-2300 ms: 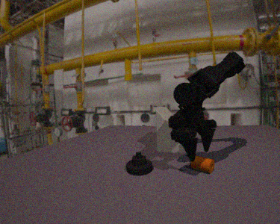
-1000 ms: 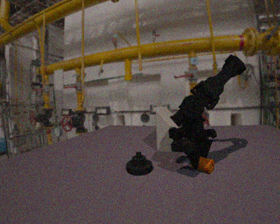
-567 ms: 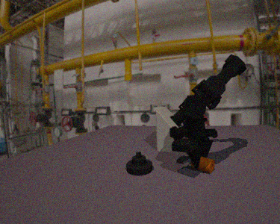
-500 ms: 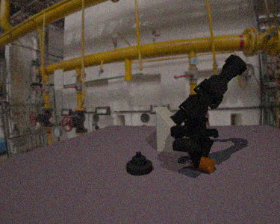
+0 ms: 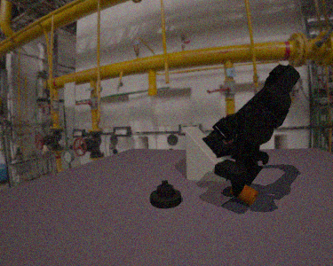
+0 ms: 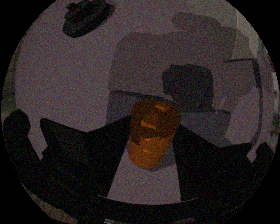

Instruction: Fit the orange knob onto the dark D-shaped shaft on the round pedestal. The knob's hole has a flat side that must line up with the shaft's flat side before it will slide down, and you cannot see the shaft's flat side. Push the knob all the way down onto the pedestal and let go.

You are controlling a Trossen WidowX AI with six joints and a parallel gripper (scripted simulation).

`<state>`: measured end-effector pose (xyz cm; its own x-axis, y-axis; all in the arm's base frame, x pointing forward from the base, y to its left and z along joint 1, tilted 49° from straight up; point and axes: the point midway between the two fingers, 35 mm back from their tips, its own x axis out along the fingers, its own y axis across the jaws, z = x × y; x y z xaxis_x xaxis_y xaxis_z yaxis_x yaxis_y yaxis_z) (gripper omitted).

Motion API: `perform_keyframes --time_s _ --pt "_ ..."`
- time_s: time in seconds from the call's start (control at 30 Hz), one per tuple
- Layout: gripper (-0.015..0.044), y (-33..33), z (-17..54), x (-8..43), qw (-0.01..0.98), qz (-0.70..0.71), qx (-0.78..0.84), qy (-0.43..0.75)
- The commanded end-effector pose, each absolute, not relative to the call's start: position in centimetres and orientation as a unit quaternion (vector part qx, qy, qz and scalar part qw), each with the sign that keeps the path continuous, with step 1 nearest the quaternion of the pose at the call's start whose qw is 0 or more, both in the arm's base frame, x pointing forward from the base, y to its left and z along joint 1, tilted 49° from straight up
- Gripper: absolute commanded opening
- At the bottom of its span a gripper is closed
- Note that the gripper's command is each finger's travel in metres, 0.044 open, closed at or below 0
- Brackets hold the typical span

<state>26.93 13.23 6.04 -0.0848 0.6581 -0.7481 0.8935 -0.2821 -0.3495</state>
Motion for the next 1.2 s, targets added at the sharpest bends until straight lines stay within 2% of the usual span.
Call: perform_keyframes --time_s 0.0,1.17 --pt "0.0181 13.3 6.4 27.1 0.152 -0.466 0.650 0.581" --pt "0.0181 15.3 9.4 28.8 0.319 -0.637 0.481 0.511"
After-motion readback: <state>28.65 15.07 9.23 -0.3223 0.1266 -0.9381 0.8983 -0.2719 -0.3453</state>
